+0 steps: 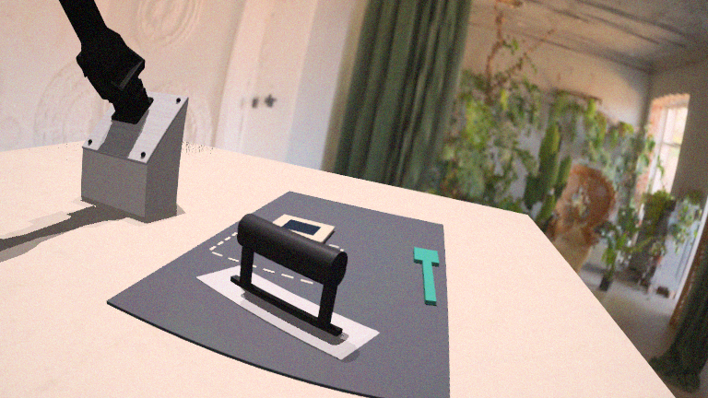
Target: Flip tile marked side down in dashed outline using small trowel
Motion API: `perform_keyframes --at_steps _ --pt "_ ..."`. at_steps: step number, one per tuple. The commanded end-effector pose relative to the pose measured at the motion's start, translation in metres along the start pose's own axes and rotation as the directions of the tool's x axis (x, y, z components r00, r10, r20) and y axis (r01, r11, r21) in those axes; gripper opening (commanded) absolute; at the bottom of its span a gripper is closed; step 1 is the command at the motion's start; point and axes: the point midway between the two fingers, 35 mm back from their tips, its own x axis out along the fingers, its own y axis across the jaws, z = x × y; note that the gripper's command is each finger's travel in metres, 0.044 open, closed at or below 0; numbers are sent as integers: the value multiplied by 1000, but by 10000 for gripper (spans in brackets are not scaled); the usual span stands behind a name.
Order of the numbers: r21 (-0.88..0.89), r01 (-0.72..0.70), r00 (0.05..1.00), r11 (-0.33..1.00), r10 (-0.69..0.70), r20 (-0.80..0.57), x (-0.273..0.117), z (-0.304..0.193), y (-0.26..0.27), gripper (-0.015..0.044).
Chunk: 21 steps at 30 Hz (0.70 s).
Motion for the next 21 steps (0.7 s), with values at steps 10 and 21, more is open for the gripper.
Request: perform_keyframes --at_steps 10,21 --pt "0 0 1000 1000 0 0 0 0 0 100" --pt "0 0 1000 1000 0 0 0 0 0 100"
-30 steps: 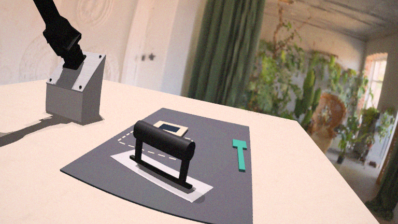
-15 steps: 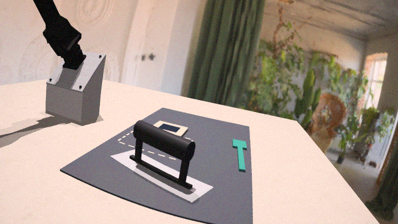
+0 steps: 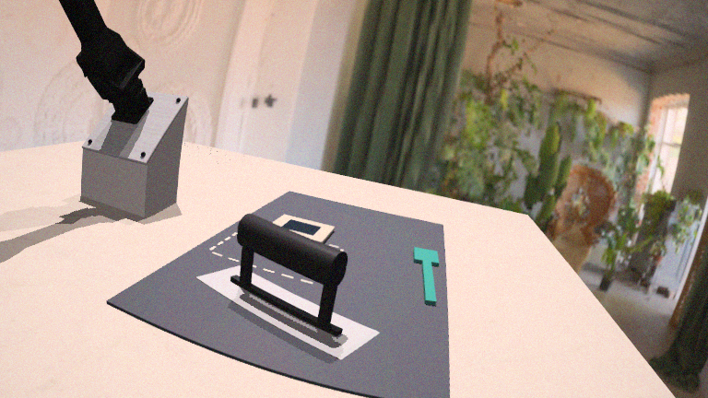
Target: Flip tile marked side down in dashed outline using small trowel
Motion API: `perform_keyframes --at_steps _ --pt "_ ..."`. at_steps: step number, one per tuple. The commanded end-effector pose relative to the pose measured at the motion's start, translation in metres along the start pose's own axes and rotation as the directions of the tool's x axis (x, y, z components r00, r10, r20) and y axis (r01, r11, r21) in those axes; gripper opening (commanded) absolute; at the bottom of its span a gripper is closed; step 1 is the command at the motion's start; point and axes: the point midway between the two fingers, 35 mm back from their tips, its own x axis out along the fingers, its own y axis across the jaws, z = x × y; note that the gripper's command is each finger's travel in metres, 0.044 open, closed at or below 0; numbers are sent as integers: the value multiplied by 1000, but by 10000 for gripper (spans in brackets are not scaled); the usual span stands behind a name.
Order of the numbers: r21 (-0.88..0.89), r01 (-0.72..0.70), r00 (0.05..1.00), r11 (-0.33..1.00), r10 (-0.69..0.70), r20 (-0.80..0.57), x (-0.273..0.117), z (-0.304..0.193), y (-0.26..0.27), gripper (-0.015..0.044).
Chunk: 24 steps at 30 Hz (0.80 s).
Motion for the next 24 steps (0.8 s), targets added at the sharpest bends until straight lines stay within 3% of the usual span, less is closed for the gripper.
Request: perform_keyframes --at_steps 1,5,9,21,24 --pt "0 0 1000 1000 0 0 0 0 0 100" --pt "0 0 1000 1000 0 0 0 0 0 100" --pt "0 0 1000 1000 0 0 0 0 0 0" --pt "0 0 1000 1000 0 0 0 0 0 0" --pt "0 0 1000 1000 0 0 0 0 0 79"
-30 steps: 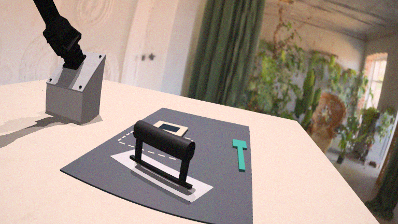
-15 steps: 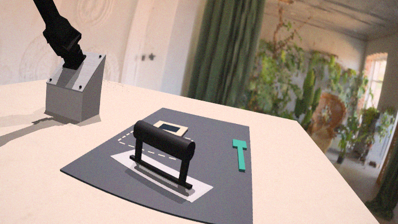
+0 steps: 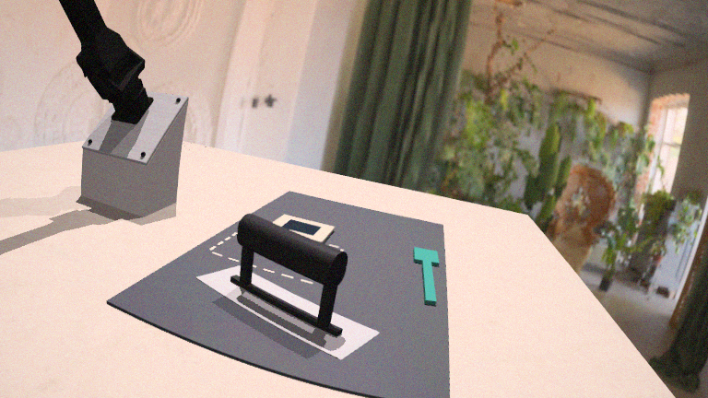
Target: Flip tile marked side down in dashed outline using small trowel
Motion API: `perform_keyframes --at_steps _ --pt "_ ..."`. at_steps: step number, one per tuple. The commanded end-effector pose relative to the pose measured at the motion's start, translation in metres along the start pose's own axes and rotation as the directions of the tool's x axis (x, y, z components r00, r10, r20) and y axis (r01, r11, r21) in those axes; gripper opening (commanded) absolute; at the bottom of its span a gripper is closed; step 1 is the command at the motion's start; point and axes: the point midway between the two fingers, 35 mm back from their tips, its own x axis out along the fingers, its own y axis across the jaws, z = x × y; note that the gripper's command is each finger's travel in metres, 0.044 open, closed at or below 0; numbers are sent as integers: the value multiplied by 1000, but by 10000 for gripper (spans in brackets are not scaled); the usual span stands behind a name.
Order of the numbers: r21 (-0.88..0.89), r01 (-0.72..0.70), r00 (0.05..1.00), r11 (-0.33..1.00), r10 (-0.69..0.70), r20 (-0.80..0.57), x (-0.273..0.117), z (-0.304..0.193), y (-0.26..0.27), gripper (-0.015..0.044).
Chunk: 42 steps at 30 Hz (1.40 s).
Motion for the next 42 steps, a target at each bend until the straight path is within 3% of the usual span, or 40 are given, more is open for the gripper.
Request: perform_keyframes --at_steps 1,4,8,16,25,42 --pt "0 0 1000 1000 0 0 0 0 0 100" --pt "7 -14 1000 1000 14 1 4 3 9 179" --pt "46 -100 995 994 99 8 23 19 63 270" --pt "112 -277 961 954 276 19 39 56 180 270" --pt "159 -467 884 870 467 40 20 101 307 270" --pt "217 -662 742 717 668 55 -39 143 434 270"
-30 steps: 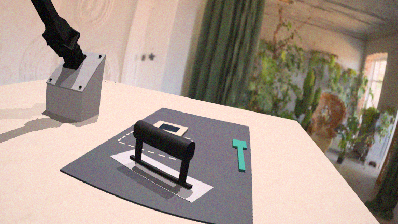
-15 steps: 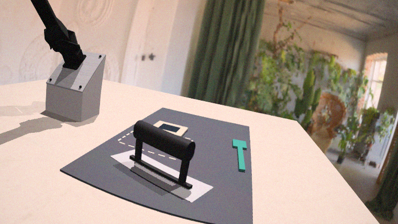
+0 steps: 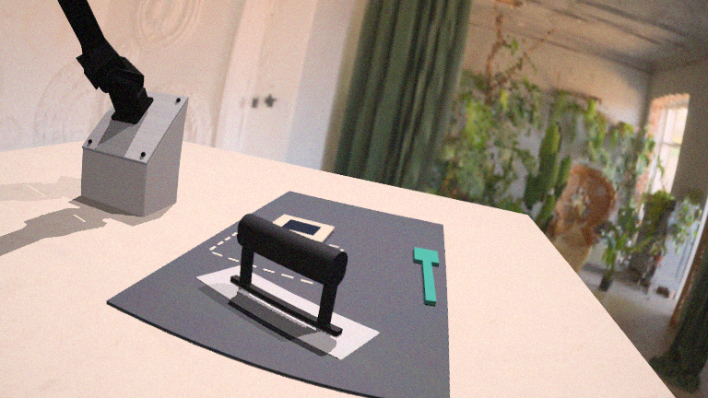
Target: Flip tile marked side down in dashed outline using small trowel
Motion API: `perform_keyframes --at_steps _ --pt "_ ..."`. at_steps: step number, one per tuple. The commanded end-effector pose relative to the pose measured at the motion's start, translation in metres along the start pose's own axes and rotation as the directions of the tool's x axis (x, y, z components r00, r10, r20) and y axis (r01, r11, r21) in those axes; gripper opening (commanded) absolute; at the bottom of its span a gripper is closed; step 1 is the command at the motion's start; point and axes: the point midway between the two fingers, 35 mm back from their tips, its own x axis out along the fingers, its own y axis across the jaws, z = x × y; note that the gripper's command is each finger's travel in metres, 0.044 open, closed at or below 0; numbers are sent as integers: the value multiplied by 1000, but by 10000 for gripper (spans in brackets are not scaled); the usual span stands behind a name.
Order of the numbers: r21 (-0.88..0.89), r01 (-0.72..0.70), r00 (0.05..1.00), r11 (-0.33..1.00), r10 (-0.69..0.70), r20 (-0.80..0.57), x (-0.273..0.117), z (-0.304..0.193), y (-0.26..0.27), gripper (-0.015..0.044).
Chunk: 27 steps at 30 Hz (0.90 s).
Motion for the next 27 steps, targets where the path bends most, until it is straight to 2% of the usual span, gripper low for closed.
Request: perform_keyframes --at_steps 1,10,14,17,27 --pt "15 -49 999 999 49 -11 4 2 30 270" --pt "15 -165 985 986 165 -52 7 4 107 270" --pt "14 -275 961 961 276 -38 2 10 158 270" --pt "22 -306 948 952 307 -81 0 3 186 270" --pt "-20 -445 885 895 437 -159 -36 0 296 270"
